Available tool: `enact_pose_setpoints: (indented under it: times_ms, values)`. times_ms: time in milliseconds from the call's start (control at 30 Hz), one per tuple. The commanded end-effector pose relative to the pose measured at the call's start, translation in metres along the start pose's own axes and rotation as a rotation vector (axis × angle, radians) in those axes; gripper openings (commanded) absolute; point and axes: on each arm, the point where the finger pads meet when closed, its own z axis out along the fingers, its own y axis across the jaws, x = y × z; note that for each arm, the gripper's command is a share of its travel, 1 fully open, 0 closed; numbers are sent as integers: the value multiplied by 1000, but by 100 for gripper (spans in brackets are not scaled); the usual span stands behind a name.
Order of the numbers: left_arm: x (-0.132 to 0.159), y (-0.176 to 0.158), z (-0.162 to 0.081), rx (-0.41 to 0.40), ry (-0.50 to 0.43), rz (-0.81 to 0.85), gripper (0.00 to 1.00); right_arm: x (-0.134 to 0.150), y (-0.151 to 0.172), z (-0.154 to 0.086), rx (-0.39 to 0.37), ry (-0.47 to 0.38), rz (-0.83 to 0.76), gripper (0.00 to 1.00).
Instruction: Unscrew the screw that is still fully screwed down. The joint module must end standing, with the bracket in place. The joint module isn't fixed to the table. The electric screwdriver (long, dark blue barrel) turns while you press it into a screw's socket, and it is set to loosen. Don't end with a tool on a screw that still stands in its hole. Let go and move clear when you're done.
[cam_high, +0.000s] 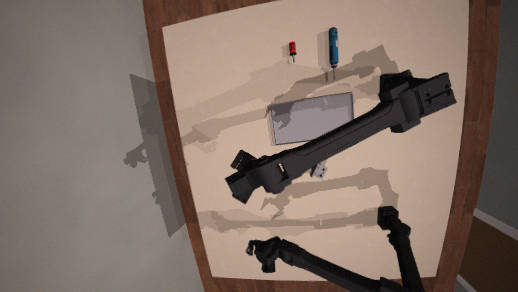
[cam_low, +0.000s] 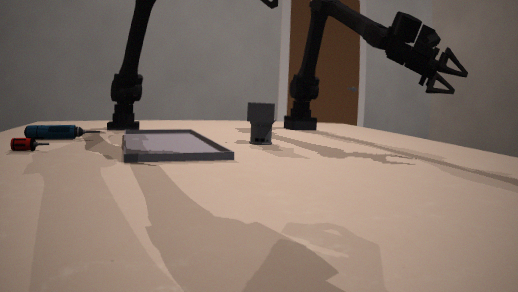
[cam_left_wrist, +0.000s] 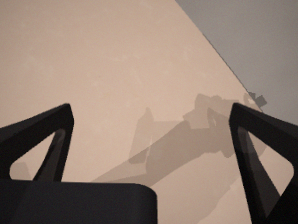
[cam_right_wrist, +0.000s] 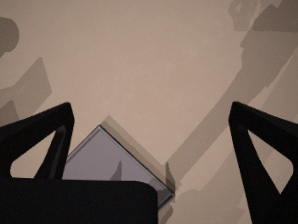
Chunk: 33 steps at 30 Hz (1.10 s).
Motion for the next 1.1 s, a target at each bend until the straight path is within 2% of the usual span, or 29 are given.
enact_pose_setpoints:
  times_ms: [0, 533, 567, 1067]
  values:
    - [-7, -5, -3, 8, -7, -11, 100, -4, -1, -8, 7, -13, -2, 100]
    - [-7, -5, -3, 8, -7, -11, 100, -4, -1, -8, 7, -13, -2, 100]
    - [-18, -16, -3, 24, -21, -32, 100, -13, -5, -18, 22, -40, -5, 82]
    - [-18, -16, -3, 24, -21, -32, 100, -13, -5, -18, 22, -40, -5, 82]
